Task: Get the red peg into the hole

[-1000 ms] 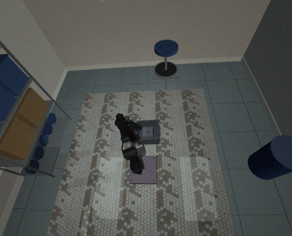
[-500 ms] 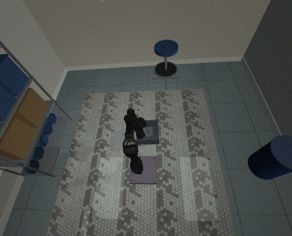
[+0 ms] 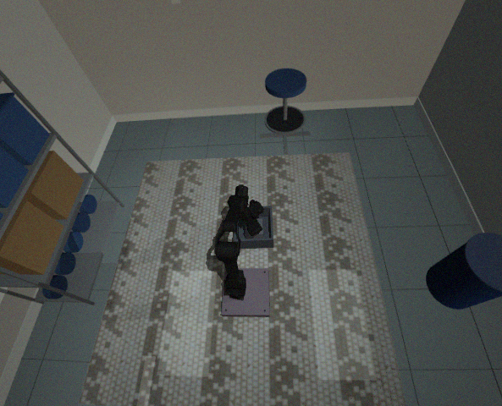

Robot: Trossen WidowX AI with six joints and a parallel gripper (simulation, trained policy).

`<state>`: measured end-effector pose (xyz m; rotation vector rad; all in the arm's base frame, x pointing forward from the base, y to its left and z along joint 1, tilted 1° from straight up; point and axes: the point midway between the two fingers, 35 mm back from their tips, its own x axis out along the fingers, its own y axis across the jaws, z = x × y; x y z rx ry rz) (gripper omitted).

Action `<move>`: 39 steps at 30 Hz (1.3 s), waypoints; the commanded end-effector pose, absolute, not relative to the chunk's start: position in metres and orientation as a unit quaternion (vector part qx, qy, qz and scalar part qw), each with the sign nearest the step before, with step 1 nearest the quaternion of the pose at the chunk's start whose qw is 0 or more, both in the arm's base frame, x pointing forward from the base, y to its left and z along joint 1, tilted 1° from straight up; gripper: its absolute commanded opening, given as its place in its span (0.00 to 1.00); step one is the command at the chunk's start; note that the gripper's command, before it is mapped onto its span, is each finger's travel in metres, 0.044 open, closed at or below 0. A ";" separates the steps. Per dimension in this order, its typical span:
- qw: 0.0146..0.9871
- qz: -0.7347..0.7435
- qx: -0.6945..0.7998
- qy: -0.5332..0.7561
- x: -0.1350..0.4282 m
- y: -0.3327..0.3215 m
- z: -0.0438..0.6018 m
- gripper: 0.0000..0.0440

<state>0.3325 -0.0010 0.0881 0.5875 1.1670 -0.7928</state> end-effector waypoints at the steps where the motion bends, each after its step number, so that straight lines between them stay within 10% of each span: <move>1: 0.718 -0.346 0.260 0.545 0.336 -0.006 0.074 0.00; 17: 0.707 -0.301 0.240 0.593 0.348 -0.016 0.051 0.40; 28: 0.700 -0.273 0.266 0.604 0.380 -0.012 0.072 1.00; 39: 0.714 -0.220 0.296 0.595 0.419 0.007 0.097 1.00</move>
